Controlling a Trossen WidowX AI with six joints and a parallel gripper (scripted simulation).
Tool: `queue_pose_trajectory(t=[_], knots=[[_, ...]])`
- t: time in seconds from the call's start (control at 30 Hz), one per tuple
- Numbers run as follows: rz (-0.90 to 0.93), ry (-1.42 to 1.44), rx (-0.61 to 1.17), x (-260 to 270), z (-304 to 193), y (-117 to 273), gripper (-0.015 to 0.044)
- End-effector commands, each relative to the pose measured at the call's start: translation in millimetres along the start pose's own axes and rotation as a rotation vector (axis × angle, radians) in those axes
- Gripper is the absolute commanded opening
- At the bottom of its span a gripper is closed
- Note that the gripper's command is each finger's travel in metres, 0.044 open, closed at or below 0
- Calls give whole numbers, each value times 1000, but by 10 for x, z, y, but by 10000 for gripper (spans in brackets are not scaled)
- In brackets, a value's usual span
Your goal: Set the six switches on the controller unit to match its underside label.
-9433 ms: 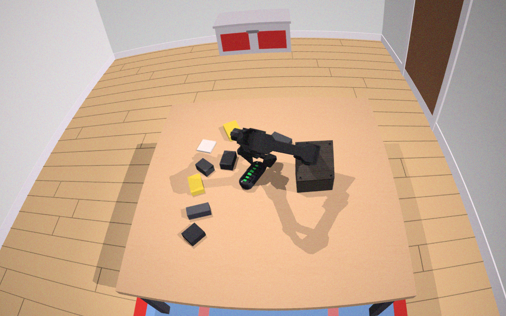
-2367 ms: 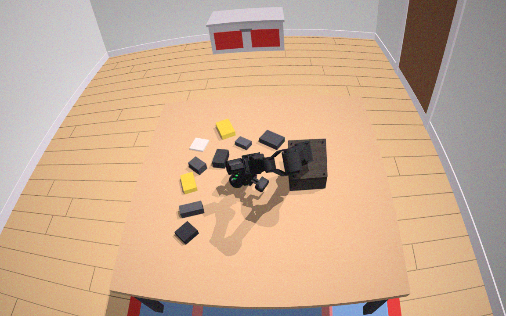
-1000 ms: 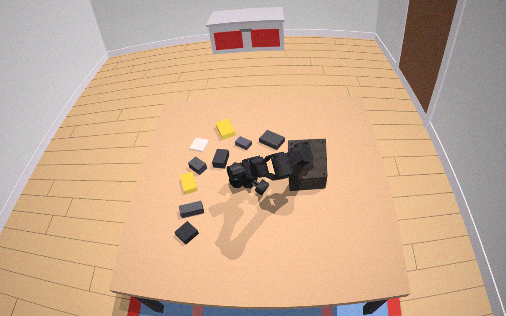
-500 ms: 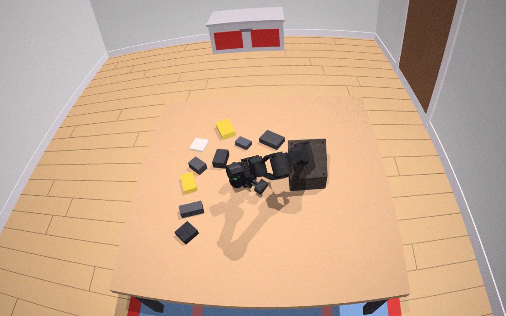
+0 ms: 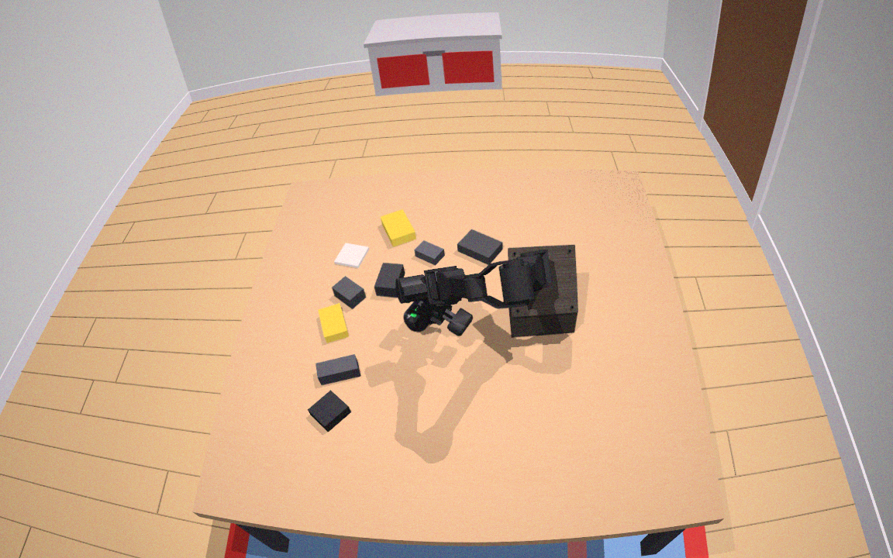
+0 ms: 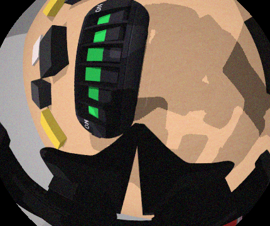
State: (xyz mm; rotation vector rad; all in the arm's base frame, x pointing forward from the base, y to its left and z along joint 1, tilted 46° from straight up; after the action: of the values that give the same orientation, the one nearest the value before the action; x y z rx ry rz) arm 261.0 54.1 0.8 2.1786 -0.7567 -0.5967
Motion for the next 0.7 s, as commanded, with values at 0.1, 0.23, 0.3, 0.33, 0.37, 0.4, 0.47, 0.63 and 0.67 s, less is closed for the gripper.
queue_pose_trajectory(t=[0.1,0.23,0.3,0.33,0.37,0.4,0.47,0.63,0.67], knots=[[-1,2,0,-32,24,173,0],[-28,6,-29,72,37,144,0],[-67,10,-64,211,65,106,0],[-88,12,-79,280,83,88,0],[-110,13,-93,348,104,69,0],[-133,15,-105,415,128,51,0],[-180,16,-124,547,183,17,0],[-306,13,-141,857,367,-65,0],[-332,12,-139,915,411,-80,0]])
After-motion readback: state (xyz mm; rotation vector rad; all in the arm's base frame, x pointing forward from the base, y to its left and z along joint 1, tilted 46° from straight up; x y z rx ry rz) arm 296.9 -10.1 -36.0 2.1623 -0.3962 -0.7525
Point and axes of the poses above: the point midway between the two fingers, 35 mm back from their tips, its own y axis back along the fingers, its own x axis across the jaws, z = x × y, the point moved 4 cm from there along y, back along the fingers, and after that the axes turned 2 degrees about -y, right-handed, at the moved point
